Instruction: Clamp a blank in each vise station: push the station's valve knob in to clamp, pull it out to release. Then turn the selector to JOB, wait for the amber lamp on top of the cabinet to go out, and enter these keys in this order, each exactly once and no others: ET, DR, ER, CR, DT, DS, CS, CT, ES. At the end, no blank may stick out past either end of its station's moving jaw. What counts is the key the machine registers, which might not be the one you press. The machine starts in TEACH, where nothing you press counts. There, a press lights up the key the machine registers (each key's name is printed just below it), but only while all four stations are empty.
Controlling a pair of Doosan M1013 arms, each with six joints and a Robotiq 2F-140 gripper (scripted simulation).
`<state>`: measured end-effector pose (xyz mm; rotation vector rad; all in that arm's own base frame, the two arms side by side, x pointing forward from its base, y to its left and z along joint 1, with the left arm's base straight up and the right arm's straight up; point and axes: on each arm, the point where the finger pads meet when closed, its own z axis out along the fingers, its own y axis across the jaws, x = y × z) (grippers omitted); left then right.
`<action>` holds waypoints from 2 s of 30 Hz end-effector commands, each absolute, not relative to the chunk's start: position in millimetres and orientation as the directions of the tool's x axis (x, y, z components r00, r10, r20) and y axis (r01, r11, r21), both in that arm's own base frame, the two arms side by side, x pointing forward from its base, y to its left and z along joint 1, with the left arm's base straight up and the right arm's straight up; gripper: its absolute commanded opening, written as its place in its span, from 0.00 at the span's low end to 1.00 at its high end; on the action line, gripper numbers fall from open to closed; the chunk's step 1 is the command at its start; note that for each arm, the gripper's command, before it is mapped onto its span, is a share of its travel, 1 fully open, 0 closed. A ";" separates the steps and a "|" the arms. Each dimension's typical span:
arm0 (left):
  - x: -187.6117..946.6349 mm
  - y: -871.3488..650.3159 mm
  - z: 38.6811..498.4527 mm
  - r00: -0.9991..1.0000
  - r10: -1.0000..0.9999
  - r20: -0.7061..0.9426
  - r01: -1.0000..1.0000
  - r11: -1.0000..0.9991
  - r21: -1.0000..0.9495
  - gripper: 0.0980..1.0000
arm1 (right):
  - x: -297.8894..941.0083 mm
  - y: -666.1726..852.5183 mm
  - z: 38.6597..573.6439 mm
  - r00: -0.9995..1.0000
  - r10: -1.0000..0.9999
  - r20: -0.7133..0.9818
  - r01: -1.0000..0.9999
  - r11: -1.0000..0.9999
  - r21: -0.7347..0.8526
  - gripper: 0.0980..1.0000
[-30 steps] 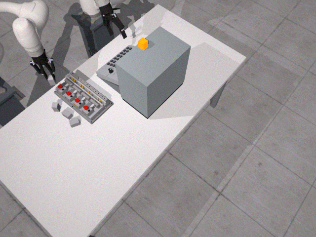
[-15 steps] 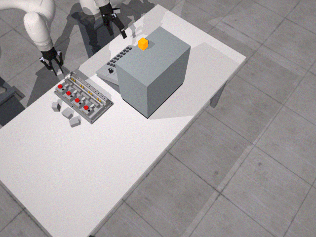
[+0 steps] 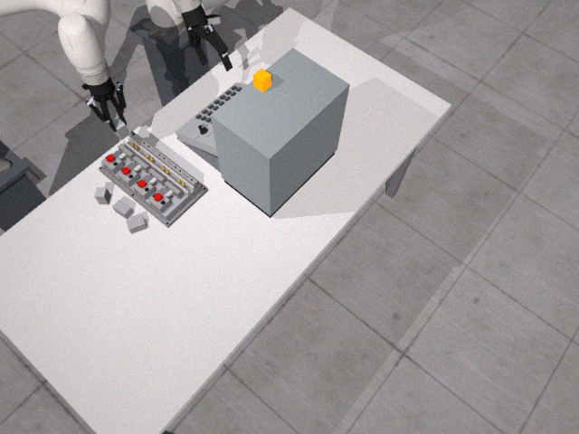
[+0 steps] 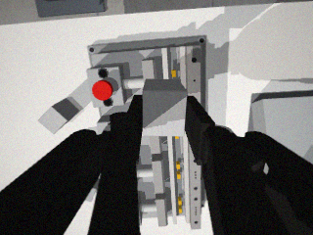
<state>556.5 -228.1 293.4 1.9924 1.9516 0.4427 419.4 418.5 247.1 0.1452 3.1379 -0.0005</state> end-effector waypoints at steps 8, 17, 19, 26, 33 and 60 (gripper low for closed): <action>556.7 -228.2 294.1 0.021 1.000 0.000 0.901 -0.019 0.433 1.00 | 418.2 434.8 246.9 -1.000 0.010 -0.001 0.010 1.000 0.001 0.00; 556.7 -228.2 294.1 0.021 1.000 0.000 0.901 -0.019 0.433 1.00 | 417.9 438.0 246.7 -1.000 -0.007 -0.001 -0.007 1.000 0.001 0.00; 556.7 -228.2 294.1 0.021 1.000 0.000 0.901 -0.019 0.433 1.00 | 417.9 438.0 246.7 -1.000 -0.007 -0.001 -0.007 1.000 0.001 0.00; 556.7 -228.2 294.1 0.021 1.000 0.000 0.901 -0.019 0.433 1.00 | 417.9 438.1 246.3 -1.000 -0.007 -0.001 -0.007 1.000 0.001 0.00; 556.7 -228.2 294.1 0.021 1.000 0.000 0.901 -0.019 0.433 1.00 | 417.9 438.0 241.6 -1.000 -0.008 -0.001 -0.008 1.000 0.001 0.00; 556.7 -228.2 294.1 0.021 1.000 0.000 0.901 -0.019 0.433 1.00 | 418.4 438.0 172.3 -1.000 -0.008 -0.001 -0.008 1.000 0.001 0.00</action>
